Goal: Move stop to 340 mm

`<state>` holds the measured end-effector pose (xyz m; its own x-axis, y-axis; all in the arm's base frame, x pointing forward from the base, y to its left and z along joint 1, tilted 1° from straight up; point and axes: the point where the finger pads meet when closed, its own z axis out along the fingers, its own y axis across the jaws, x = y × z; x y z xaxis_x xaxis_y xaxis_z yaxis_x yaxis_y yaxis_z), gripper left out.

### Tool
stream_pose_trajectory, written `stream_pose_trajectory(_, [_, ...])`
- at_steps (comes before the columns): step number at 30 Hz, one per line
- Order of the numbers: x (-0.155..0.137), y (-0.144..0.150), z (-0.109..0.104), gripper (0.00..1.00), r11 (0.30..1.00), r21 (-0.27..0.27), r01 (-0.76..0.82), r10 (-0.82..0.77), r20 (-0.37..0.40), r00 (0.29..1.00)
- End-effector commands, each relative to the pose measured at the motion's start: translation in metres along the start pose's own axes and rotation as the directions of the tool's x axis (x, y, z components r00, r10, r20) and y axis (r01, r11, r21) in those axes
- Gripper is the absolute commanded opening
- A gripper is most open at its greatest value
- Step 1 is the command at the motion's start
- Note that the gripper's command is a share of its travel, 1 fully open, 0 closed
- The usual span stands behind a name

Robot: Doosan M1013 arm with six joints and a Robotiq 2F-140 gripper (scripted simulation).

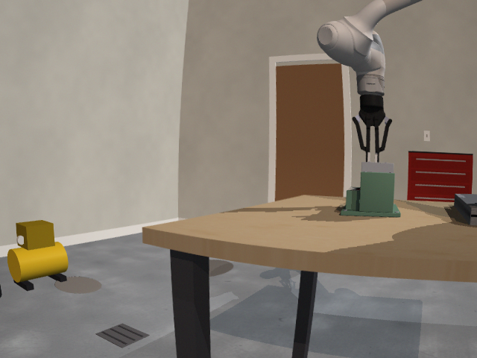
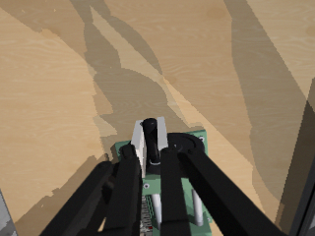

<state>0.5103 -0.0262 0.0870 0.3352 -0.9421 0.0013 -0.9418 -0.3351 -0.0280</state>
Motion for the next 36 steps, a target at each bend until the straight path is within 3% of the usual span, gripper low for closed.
stream_pose_trajectory(1, [-0.001, 0.014, -0.002, 0.04, 1.000, -0.009, -0.003, 0.003, 0.005, 1.000])
stream_pose_trajectory(9, [-0.001, 0.029, 0.002, 0.04, 1.000, -0.009, -0.003, 0.003, 0.005, 1.000])
stream_pose_trajectory(18, [-0.002, 0.045, 0.021, 0.04, 1.000, -0.009, -0.003, 0.003, 0.005, 1.000])
stream_pose_trajectory(36, [-0.002, 0.038, 0.050, 0.04, 1.000, -0.009, -0.003, 0.003, 0.005, 1.000])
